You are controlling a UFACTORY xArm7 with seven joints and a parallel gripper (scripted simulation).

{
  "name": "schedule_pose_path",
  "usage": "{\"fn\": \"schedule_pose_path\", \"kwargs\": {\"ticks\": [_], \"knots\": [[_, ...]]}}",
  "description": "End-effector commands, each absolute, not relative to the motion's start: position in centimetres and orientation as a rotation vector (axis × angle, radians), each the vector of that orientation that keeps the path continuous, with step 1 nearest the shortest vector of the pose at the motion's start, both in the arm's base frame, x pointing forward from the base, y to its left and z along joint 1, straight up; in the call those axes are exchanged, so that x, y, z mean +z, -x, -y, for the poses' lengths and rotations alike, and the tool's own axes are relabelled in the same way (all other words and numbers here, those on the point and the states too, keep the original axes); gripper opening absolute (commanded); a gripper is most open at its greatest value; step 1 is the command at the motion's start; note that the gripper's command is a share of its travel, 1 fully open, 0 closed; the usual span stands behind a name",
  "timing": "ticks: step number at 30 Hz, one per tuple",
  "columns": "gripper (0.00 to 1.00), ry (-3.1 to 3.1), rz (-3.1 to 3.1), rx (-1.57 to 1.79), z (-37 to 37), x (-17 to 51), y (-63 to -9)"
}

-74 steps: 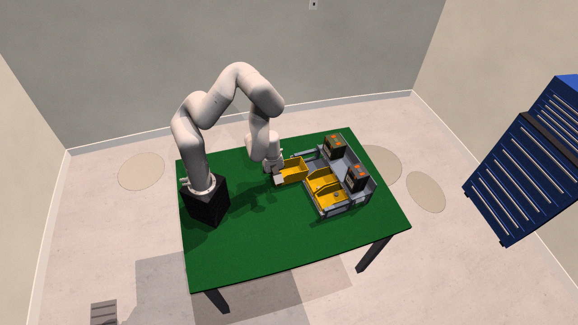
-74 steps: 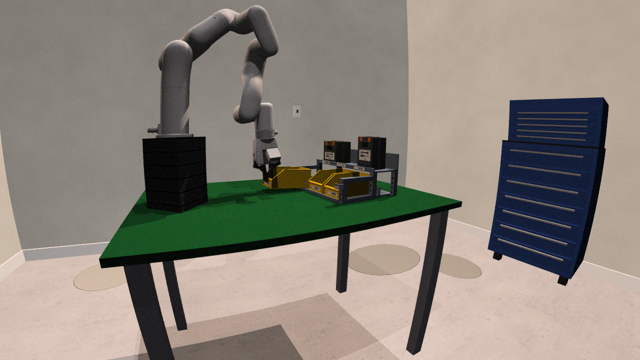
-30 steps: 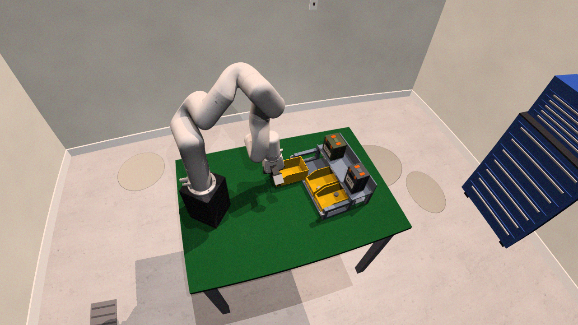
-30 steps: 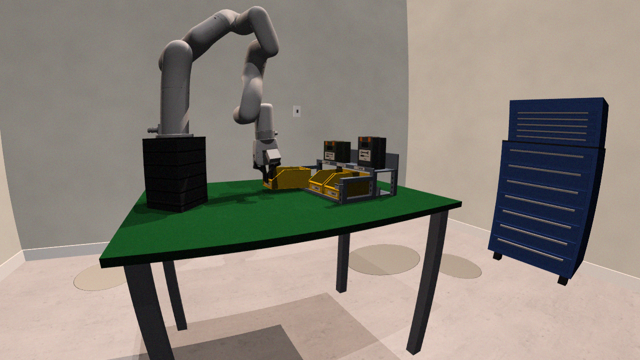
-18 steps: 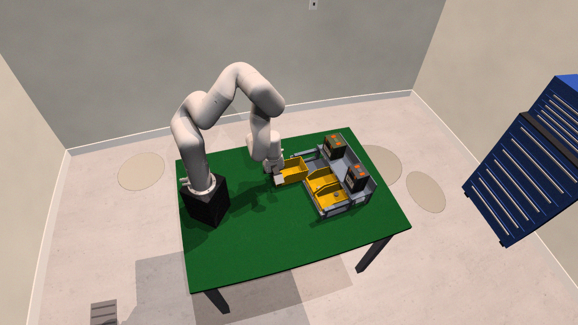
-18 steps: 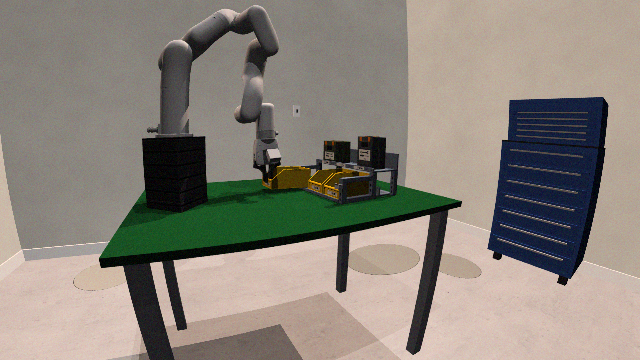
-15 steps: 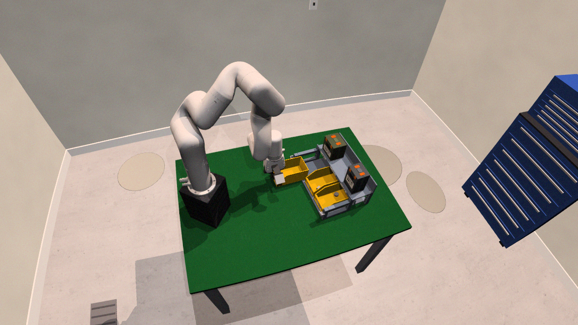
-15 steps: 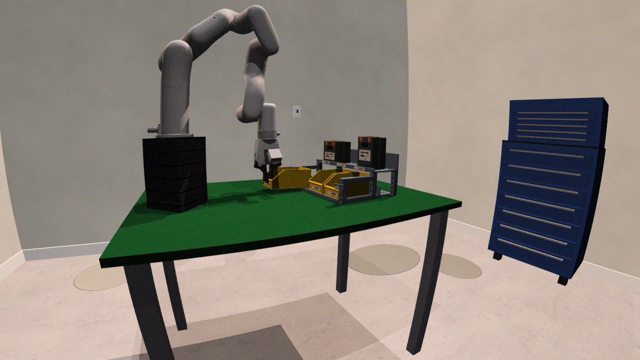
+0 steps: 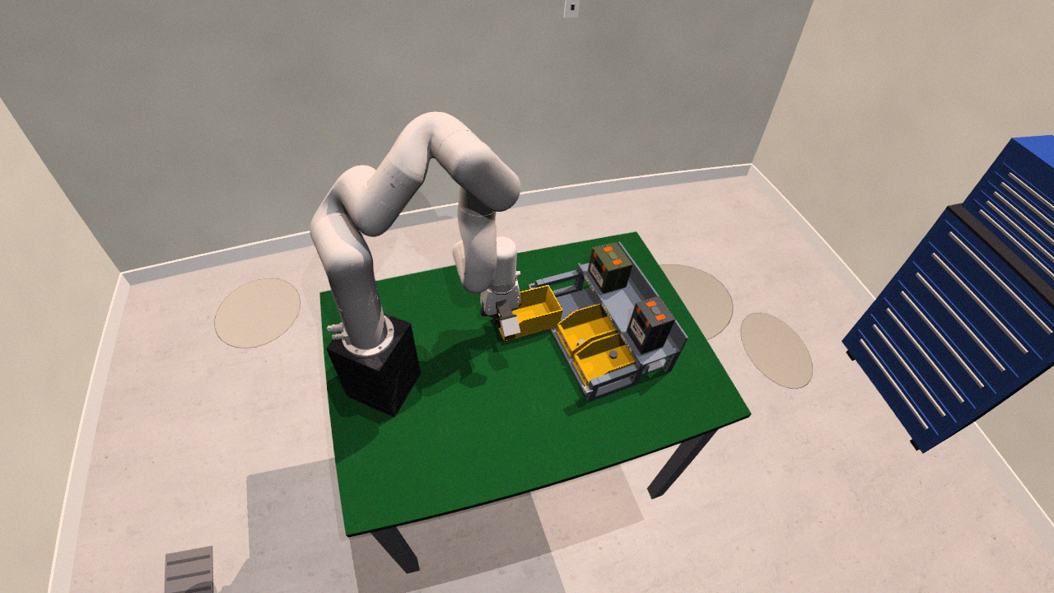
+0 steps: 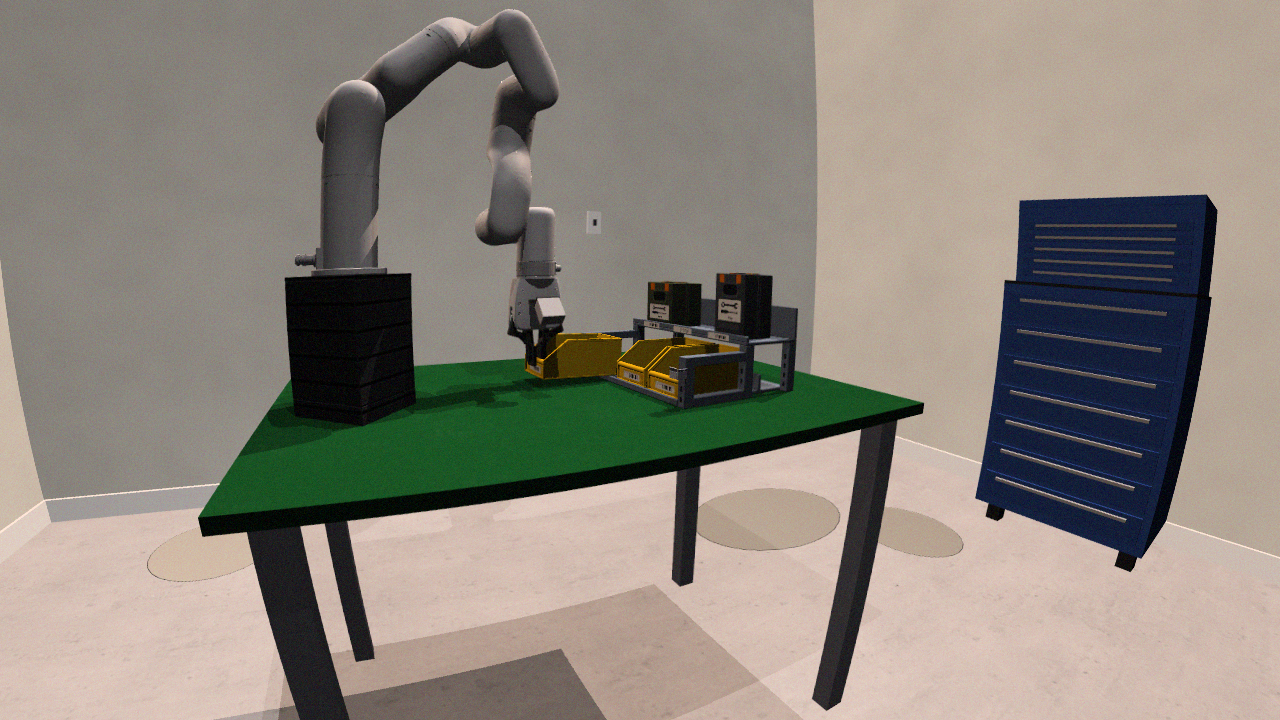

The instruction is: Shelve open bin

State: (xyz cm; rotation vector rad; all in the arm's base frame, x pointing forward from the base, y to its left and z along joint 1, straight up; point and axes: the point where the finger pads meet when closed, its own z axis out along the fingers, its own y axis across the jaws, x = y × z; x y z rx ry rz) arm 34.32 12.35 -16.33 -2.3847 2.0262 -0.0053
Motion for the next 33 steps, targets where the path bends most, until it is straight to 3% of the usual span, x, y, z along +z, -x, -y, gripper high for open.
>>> {"fn": "schedule_pose_path", "kwargs": {"ticks": [1, 33], "knots": [[0.0, 2.387, -2.028, -0.001, -12.4, -16.2, -34.5], [0.0, 2.387, -2.028, -0.001, -12.7, -16.2, -36.4]]}}
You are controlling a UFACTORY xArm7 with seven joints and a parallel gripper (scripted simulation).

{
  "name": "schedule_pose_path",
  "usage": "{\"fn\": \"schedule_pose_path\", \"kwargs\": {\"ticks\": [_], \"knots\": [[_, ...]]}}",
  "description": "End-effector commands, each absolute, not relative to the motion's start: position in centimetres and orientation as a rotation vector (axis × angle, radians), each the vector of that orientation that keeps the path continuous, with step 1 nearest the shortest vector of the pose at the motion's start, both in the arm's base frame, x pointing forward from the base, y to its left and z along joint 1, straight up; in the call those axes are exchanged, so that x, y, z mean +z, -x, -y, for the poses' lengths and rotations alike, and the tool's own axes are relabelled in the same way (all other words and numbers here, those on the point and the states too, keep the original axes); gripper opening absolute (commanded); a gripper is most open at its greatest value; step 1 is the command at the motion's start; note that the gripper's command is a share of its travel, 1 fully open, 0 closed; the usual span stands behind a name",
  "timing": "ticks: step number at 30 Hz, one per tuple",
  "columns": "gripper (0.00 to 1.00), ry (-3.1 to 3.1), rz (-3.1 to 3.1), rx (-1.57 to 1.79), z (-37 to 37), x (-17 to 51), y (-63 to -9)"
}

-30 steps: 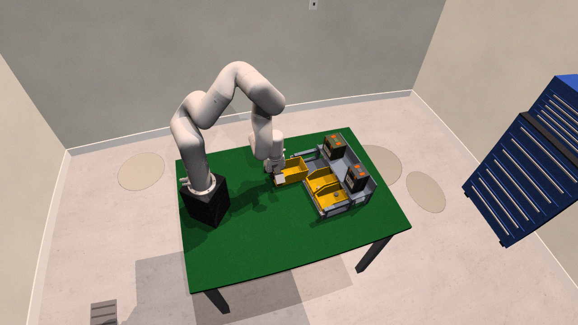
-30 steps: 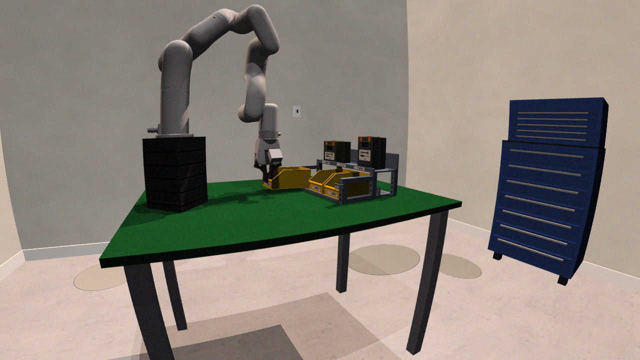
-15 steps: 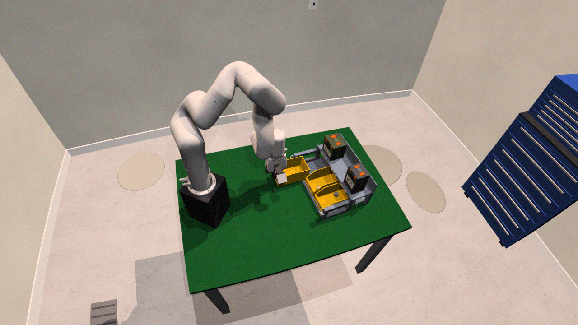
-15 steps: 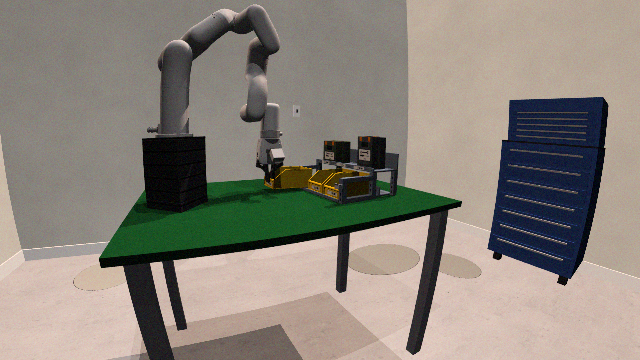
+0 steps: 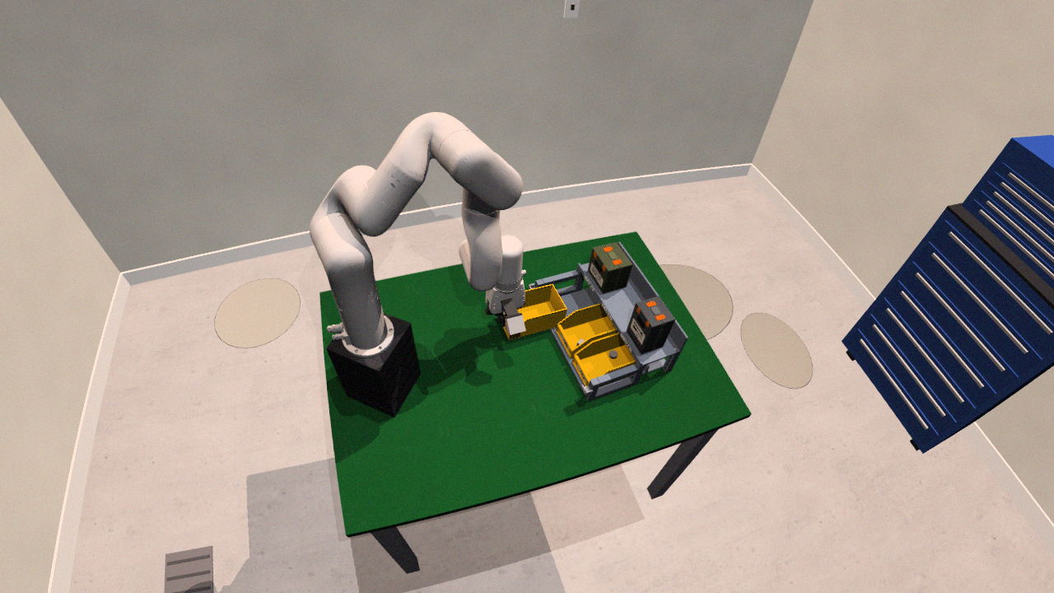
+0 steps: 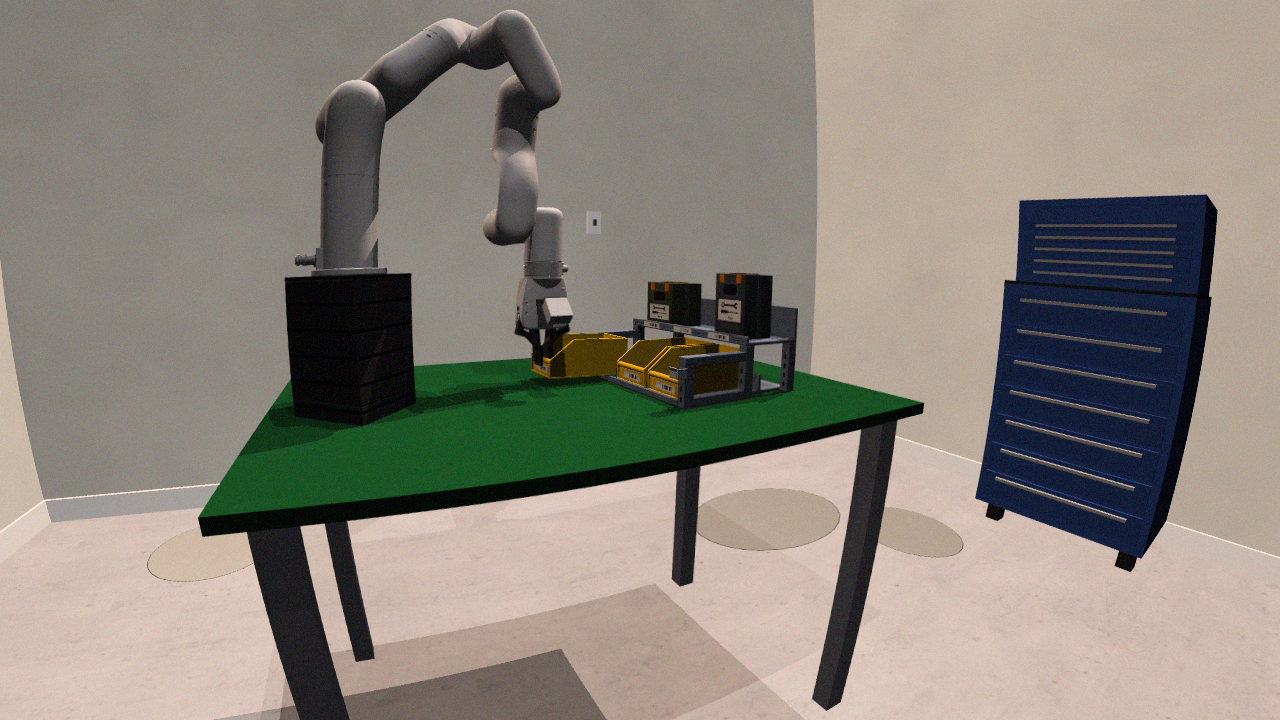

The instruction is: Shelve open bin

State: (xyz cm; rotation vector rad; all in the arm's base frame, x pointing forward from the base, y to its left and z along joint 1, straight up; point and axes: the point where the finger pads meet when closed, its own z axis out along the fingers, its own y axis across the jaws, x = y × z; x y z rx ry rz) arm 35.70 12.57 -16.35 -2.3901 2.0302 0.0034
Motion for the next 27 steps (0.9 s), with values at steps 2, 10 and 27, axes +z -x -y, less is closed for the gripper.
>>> {"fn": "schedule_pose_path", "kwargs": {"ticks": [2, 10, 27], "knots": [[0.0, 2.387, -2.028, -0.001, -12.71, -16.23, -36.44], [0.0, 2.387, -2.028, -0.001, -12.71, -16.23, -36.44], [0.0, 2.386, -2.028, -0.001, -12.88, -16.22, -37.43]]}}
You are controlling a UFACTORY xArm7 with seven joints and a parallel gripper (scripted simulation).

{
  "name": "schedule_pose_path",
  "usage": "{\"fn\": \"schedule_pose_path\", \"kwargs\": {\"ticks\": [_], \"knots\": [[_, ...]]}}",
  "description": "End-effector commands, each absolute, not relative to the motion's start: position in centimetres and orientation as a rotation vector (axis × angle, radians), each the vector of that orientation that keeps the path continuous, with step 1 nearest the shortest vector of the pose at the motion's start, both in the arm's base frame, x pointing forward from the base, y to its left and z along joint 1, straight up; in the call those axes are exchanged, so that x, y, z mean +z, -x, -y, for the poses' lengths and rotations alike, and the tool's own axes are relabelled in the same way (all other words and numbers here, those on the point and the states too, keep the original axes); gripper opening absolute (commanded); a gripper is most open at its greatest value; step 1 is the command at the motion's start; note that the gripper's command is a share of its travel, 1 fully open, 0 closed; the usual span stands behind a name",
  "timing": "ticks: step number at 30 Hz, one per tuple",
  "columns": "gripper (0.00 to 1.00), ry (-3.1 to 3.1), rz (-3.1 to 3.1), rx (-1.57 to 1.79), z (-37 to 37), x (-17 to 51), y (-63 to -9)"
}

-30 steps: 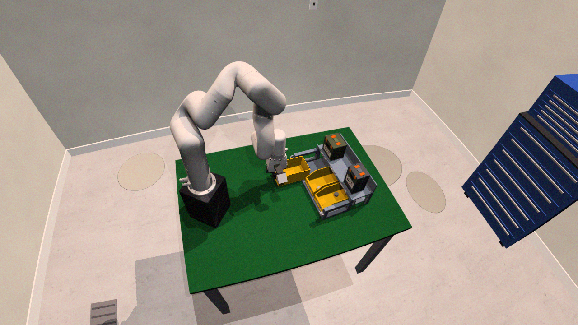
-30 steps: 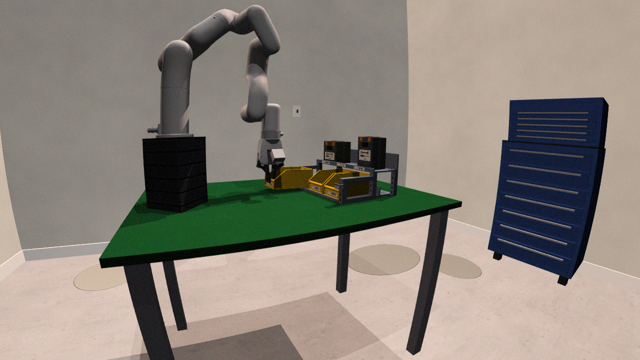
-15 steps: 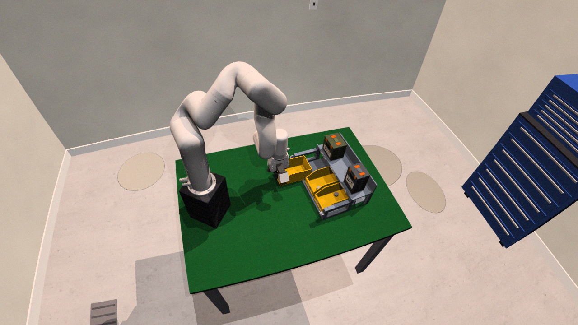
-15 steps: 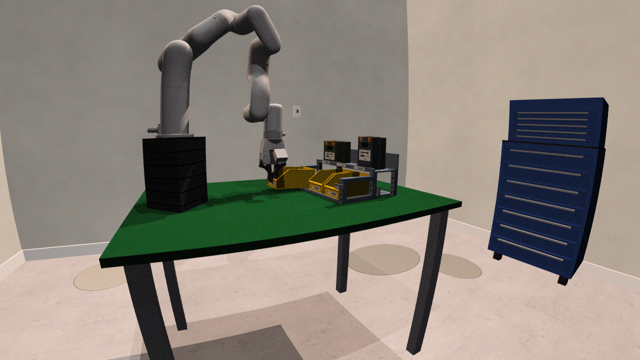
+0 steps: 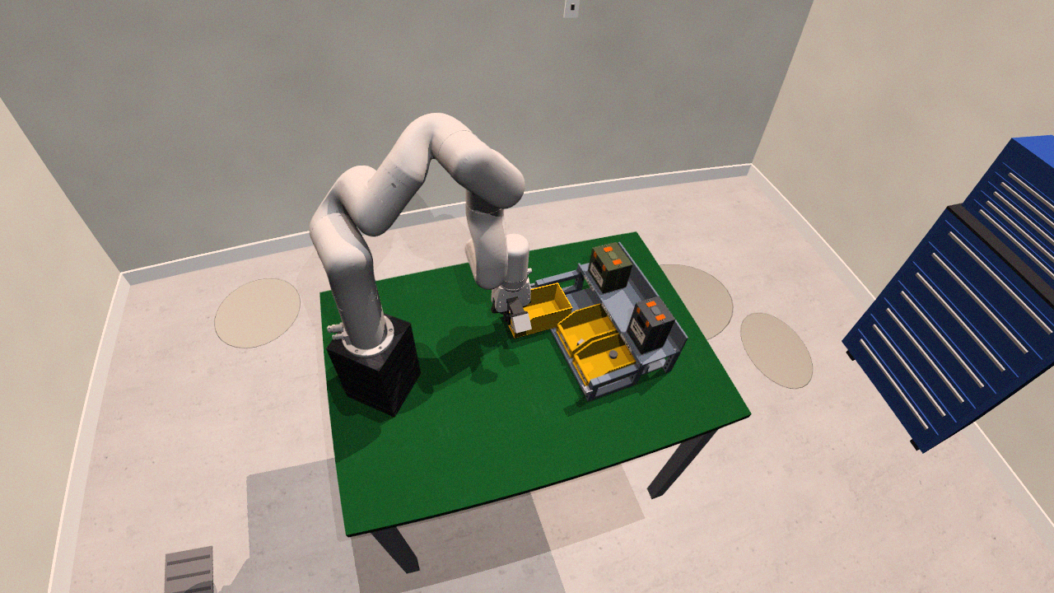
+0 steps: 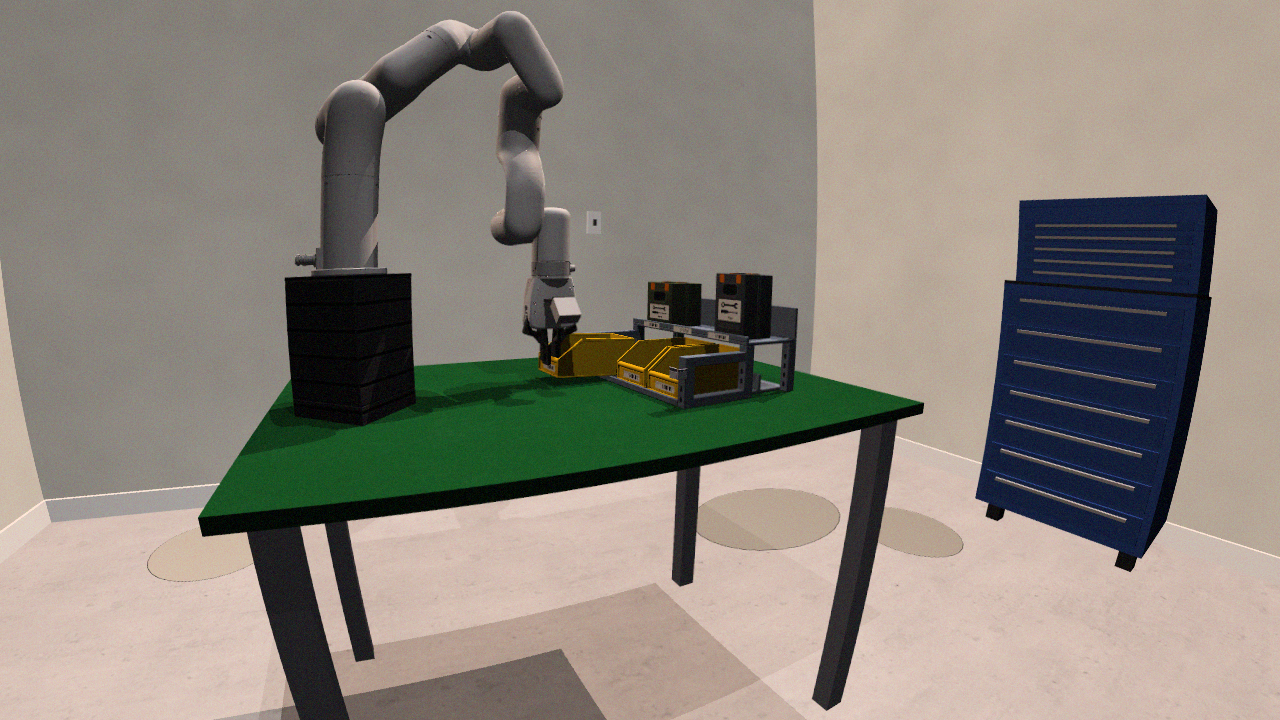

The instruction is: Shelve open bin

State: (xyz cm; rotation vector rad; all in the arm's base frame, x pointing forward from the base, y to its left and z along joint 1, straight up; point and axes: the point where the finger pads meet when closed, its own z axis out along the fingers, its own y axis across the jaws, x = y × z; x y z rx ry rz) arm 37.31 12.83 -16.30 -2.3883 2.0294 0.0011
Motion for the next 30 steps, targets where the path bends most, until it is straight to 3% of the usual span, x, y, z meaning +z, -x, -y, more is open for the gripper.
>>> {"fn": "schedule_pose_path", "kwargs": {"ticks": [1, 30], "knots": [[0.0, 2.386, -2.028, -0.001, -12.9, -16.2, -37.4], [0.0, 2.386, -2.028, -0.001, -13.2, -16.2, -39.4]]}}
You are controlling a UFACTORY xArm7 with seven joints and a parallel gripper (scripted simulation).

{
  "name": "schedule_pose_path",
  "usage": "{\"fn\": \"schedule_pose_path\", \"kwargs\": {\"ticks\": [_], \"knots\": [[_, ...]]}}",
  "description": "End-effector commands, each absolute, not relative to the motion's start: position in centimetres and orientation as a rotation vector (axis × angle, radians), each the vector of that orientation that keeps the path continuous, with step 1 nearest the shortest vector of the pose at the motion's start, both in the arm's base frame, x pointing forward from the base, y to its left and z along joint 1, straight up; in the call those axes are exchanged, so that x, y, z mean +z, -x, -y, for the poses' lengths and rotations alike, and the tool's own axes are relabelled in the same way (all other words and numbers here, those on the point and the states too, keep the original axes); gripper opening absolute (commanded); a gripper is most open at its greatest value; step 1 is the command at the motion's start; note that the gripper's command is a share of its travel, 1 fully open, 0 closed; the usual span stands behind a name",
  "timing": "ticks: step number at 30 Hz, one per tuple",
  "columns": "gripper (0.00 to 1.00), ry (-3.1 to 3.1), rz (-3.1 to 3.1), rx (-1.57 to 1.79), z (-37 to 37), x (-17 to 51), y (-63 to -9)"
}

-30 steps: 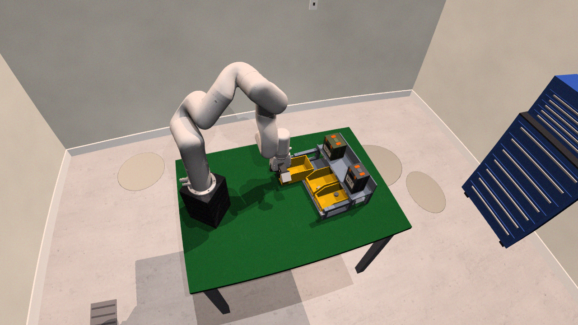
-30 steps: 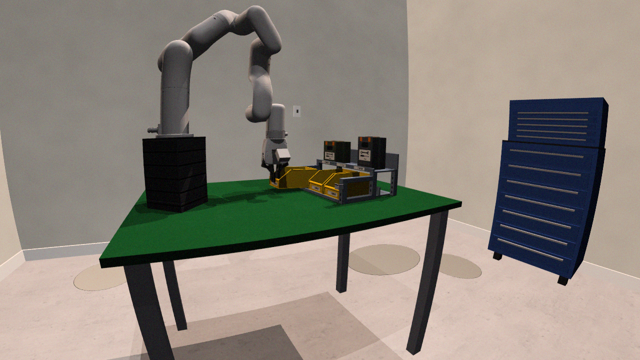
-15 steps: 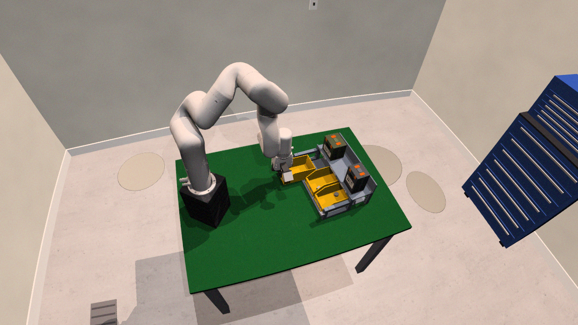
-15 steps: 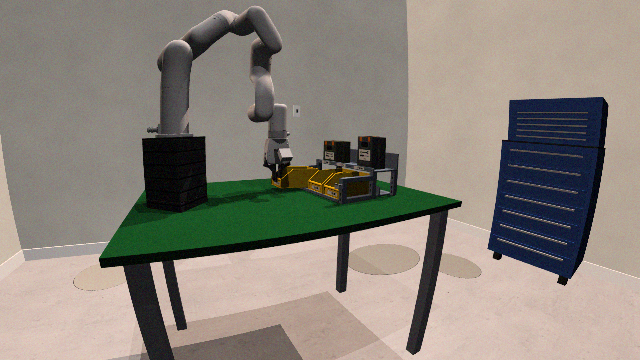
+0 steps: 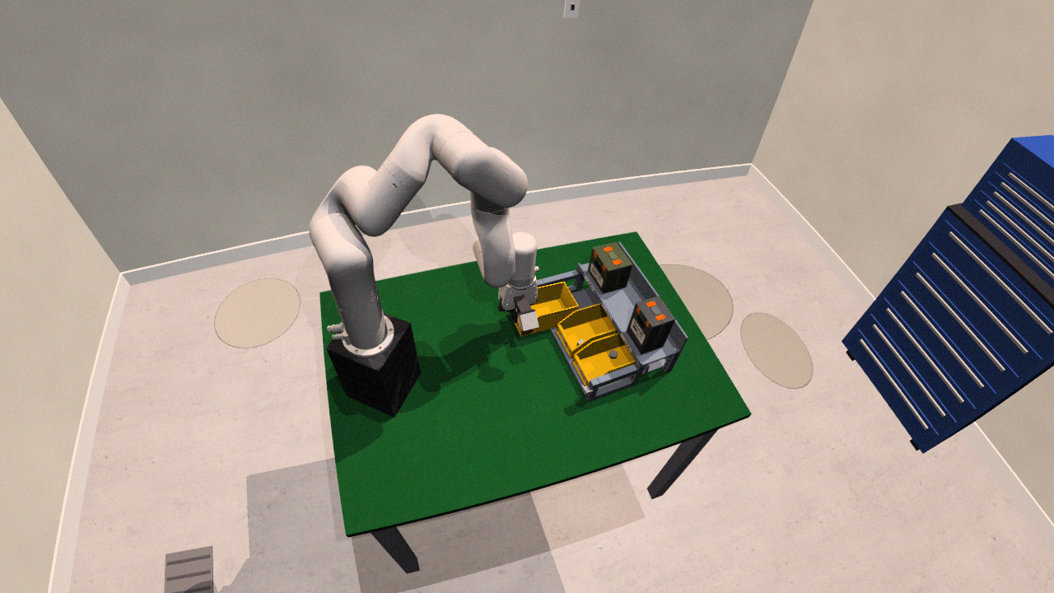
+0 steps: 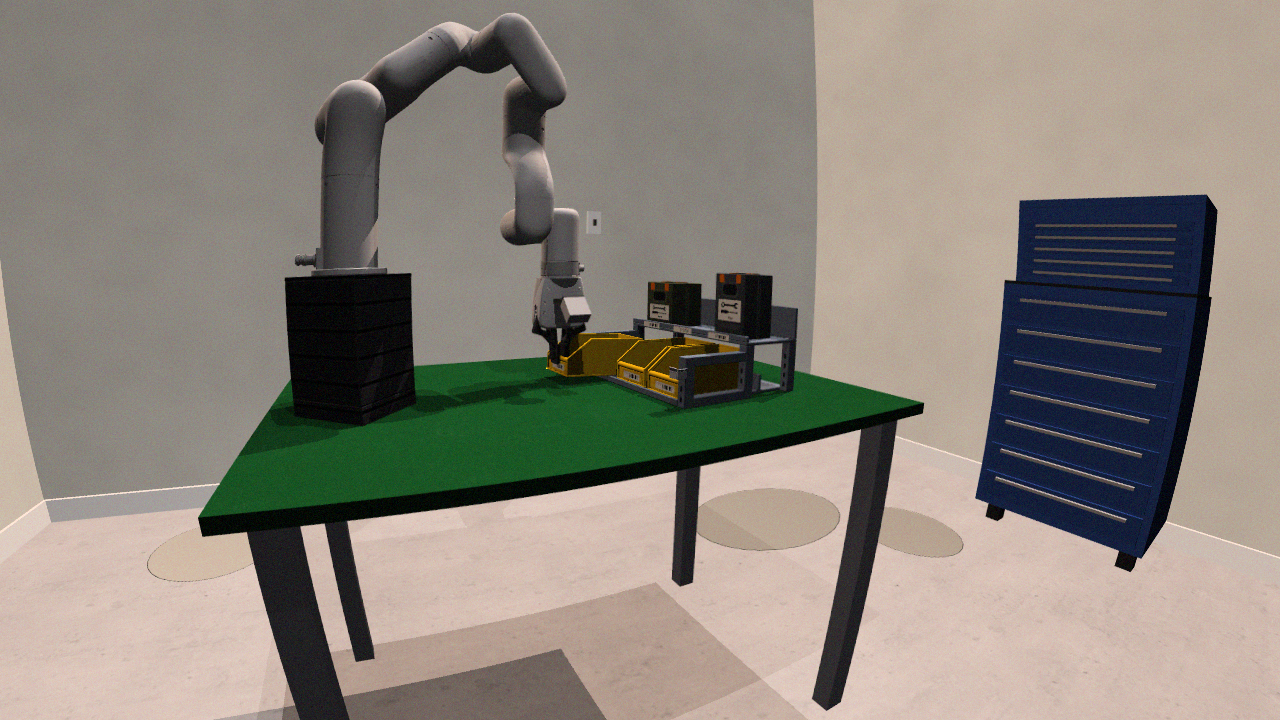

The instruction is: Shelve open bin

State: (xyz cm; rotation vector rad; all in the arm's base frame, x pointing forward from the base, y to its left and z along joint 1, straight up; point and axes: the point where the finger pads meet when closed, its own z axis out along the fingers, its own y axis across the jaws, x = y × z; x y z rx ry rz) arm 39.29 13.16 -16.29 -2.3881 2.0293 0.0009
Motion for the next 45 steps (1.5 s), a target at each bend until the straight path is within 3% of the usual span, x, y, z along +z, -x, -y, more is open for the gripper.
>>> {"fn": "schedule_pose_path", "kwargs": {"ticks": [1, 45], "knots": [[0.0, 2.386, -2.028, -0.001, -13.2, -16.2, -39.4], [0.0, 2.386, -2.028, -0.002, -13.7, -16.2, -42.4]]}}
